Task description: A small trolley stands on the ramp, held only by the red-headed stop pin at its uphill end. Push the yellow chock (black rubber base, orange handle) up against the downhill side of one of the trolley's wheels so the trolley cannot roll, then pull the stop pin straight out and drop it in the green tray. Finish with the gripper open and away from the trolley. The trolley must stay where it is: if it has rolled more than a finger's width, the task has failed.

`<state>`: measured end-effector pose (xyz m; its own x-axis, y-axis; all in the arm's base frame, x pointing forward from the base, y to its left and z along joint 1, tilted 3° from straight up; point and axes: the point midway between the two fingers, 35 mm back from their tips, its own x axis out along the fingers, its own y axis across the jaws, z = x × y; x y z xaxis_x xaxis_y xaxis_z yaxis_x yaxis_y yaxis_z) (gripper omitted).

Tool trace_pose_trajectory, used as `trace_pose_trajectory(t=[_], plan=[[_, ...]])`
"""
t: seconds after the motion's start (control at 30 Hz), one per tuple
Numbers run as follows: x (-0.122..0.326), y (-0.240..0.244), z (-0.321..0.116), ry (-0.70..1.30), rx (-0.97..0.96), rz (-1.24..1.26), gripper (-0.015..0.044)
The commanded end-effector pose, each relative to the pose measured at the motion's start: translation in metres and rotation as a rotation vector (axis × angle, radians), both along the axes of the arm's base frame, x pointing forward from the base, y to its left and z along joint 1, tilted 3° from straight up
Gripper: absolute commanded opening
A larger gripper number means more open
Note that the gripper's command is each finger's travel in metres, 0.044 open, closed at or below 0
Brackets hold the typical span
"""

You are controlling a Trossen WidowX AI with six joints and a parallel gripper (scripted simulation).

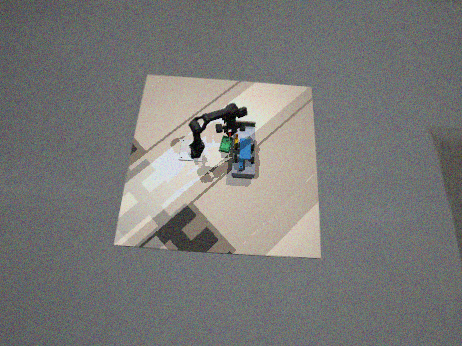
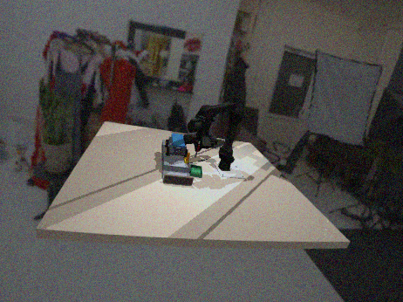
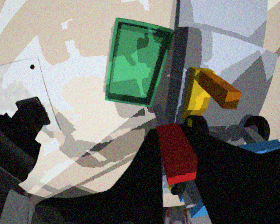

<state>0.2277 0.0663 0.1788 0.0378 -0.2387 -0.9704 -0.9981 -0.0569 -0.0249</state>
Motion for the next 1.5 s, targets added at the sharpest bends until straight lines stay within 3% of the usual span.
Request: trace_pose_trajectory(t=[0.0, 1.2, 1.47], plan=[[-0.0009, -0.0010, 0.0009, 0.014, 0.023, 0.112, 0.0000], [-0.0010, -0.0086, 0.0022, 0.106, 0.158, 1.179, 0.0000], [-0.0010, -0.0089, 0.0024, 0.105, 0.160, 1.223, 0.0000]])
